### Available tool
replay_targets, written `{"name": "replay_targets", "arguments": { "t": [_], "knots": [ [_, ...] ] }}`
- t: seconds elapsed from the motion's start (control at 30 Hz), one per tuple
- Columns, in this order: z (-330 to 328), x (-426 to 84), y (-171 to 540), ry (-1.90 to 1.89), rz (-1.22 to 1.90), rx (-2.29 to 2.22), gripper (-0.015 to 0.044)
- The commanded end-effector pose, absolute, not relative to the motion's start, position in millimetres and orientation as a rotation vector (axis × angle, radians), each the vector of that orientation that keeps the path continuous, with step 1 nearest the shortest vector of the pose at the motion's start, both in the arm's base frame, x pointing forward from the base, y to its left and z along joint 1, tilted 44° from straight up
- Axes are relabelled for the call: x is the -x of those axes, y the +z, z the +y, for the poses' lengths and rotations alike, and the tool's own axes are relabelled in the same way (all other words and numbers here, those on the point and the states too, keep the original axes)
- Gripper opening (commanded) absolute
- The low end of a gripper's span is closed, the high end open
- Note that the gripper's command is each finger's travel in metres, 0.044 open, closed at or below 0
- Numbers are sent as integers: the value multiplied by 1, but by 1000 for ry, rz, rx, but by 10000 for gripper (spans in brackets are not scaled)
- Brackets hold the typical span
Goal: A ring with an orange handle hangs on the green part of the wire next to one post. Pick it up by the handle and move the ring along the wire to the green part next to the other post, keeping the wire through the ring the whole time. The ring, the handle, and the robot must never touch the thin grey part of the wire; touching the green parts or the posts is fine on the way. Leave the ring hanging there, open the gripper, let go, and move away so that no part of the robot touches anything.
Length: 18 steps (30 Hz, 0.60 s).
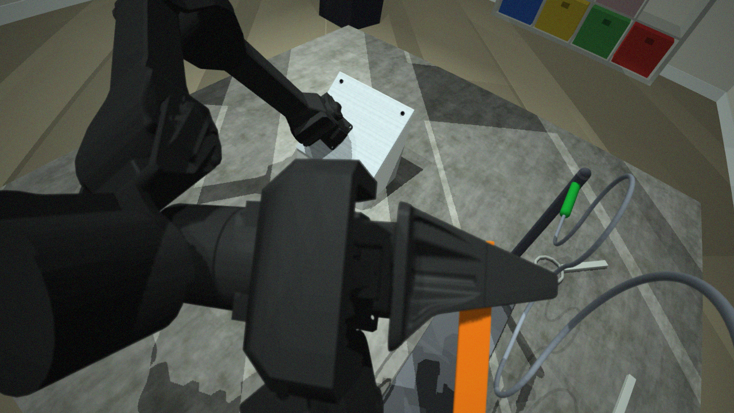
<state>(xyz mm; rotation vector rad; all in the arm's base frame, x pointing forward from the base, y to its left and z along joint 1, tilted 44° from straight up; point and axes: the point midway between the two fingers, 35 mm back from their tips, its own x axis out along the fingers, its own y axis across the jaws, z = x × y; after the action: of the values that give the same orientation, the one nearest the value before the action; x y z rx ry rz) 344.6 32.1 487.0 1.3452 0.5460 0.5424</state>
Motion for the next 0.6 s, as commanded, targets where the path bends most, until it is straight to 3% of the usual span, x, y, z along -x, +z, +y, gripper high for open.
{"name": "replay_targets", "arguments": {
  "t": [0.0, 0.57],
  "knots": [
    [33, -343, 491, 555, 541, -1331, -150],
    [33, -343, 491, 545, 546, -1298, -150]
  ]
}}
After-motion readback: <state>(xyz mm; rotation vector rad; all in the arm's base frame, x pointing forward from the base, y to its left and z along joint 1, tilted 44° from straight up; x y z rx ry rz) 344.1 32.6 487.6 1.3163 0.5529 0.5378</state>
